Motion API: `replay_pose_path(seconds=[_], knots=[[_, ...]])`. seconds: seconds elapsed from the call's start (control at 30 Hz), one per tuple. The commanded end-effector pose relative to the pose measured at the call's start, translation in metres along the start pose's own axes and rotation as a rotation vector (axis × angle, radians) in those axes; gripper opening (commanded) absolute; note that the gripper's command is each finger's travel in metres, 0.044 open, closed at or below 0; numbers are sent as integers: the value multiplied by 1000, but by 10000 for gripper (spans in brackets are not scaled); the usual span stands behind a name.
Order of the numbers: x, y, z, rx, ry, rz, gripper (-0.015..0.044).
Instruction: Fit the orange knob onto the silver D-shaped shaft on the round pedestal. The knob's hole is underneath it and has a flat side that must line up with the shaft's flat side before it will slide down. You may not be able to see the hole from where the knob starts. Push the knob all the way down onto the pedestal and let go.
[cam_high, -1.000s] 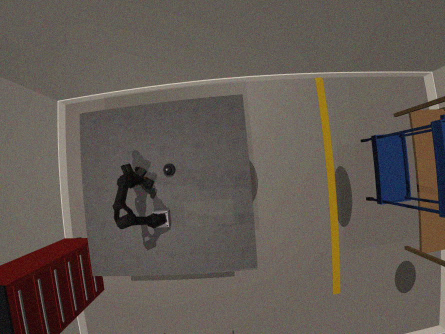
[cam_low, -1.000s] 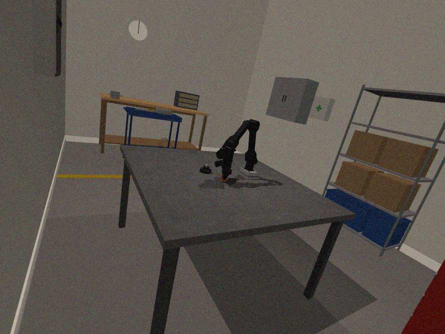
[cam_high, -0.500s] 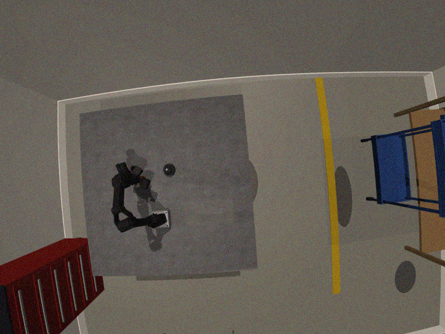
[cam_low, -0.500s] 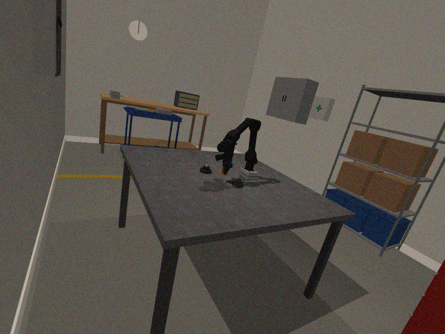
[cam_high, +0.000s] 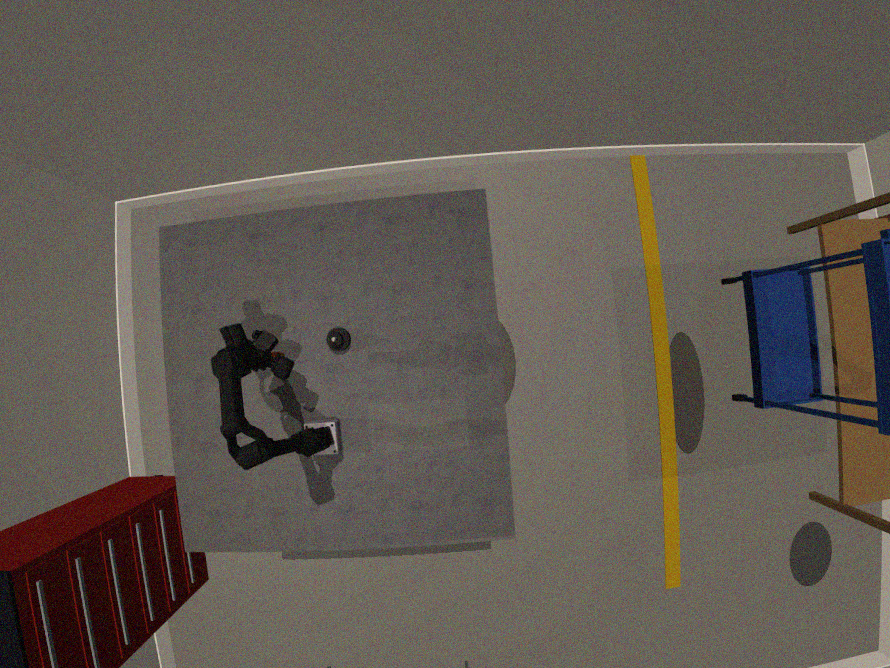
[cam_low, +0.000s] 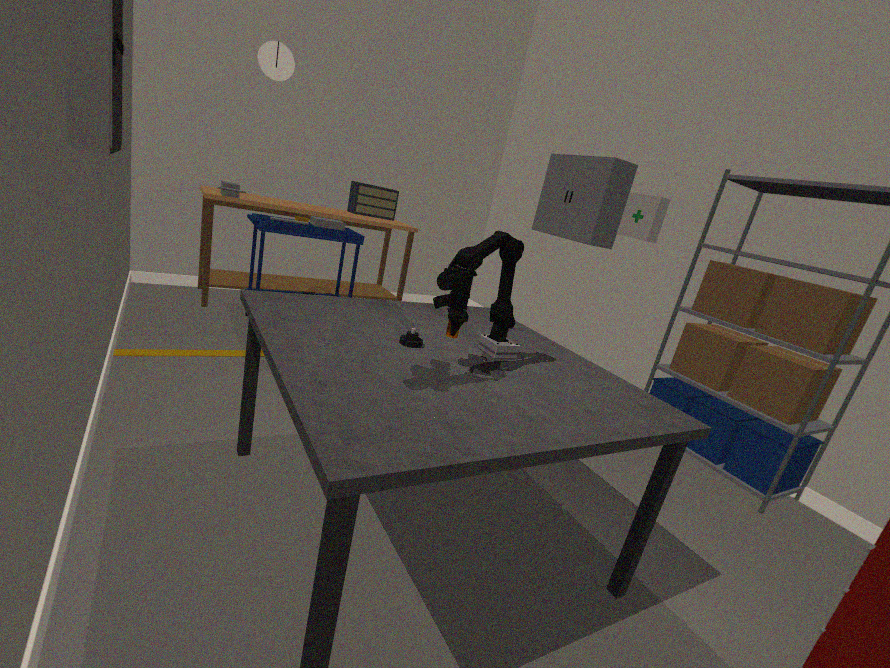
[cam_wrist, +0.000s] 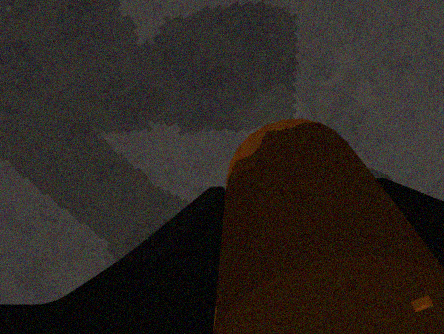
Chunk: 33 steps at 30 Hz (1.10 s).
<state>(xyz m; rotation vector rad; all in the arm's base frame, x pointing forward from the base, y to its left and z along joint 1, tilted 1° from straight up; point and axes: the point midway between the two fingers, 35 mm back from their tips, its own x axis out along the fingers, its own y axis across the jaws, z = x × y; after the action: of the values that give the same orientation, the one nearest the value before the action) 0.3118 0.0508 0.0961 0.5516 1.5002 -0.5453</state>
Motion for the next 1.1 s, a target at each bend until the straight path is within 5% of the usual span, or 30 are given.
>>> replay_pose_path(seconds=[0.0, 1.07], knots=[[-18, 1, 1, 4, -15, 12, 0], [-23, -32, 45, 21, -13, 16, 0]])
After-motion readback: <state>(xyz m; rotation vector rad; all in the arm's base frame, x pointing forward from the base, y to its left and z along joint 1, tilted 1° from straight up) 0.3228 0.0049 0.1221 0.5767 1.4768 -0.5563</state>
